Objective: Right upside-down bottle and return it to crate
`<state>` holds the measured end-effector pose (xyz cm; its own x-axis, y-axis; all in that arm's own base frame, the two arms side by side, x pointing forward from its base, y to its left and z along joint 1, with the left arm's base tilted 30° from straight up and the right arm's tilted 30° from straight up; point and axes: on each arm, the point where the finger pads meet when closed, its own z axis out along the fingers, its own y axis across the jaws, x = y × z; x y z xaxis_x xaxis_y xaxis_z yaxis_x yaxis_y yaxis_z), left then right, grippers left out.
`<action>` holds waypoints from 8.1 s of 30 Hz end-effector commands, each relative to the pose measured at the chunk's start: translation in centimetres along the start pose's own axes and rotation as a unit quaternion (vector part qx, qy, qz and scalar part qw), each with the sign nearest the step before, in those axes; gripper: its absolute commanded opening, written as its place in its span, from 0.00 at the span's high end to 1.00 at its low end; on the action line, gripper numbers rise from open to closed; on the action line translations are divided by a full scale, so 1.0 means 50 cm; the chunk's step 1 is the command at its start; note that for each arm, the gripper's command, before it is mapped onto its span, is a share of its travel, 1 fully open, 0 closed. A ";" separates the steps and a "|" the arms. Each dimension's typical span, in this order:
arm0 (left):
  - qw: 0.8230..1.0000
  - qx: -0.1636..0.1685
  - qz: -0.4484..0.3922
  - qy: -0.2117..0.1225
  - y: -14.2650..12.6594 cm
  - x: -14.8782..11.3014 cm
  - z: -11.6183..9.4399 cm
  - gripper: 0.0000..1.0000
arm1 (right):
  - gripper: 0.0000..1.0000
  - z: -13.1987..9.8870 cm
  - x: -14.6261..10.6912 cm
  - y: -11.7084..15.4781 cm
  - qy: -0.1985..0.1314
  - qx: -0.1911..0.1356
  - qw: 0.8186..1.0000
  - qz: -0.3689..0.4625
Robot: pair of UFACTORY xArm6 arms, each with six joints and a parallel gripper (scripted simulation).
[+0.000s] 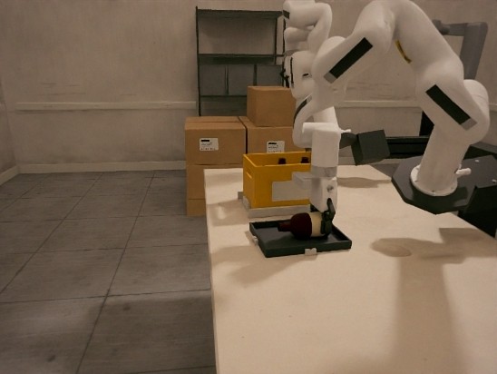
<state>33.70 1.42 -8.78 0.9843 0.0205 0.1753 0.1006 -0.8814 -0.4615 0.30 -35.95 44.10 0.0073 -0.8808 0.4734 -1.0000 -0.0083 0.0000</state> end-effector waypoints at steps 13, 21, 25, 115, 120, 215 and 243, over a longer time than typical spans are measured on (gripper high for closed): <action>1.000 0.000 0.000 0.001 0.001 -0.001 0.002 0.14 | 0.00 -0.003 0.002 0.000 0.002 0.000 1.000 0.000; 1.000 0.000 0.000 0.001 0.001 -0.001 0.003 0.14 | 0.00 -0.003 0.002 0.000 0.002 0.000 1.000 0.000; 1.000 0.000 0.000 0.001 0.001 -0.001 0.003 0.14 | 0.00 -0.003 0.002 0.000 0.002 0.000 1.000 0.000; 1.000 0.000 0.000 0.001 0.001 0.051 -0.169 0.00 | 0.00 -0.003 0.002 0.000 0.002 0.000 1.000 0.000; 1.000 0.000 0.000 0.001 0.001 0.078 -0.191 0.00 | 0.00 -0.003 0.002 0.000 0.002 0.000 1.000 0.000; 1.000 0.000 0.000 0.001 0.001 0.229 -0.246 0.34 | 0.00 -0.003 0.002 0.000 0.002 0.000 1.000 0.000; 1.000 0.000 0.000 0.001 0.001 0.230 -0.102 0.34 | 0.00 -0.003 0.002 0.000 0.002 0.000 1.000 0.000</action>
<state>44.03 -1.14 -1.65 0.9846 0.0207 0.1738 0.1000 -0.8815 -0.4615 0.30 -35.95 44.10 0.0073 -0.8808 0.4734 -1.0000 -0.0083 0.0000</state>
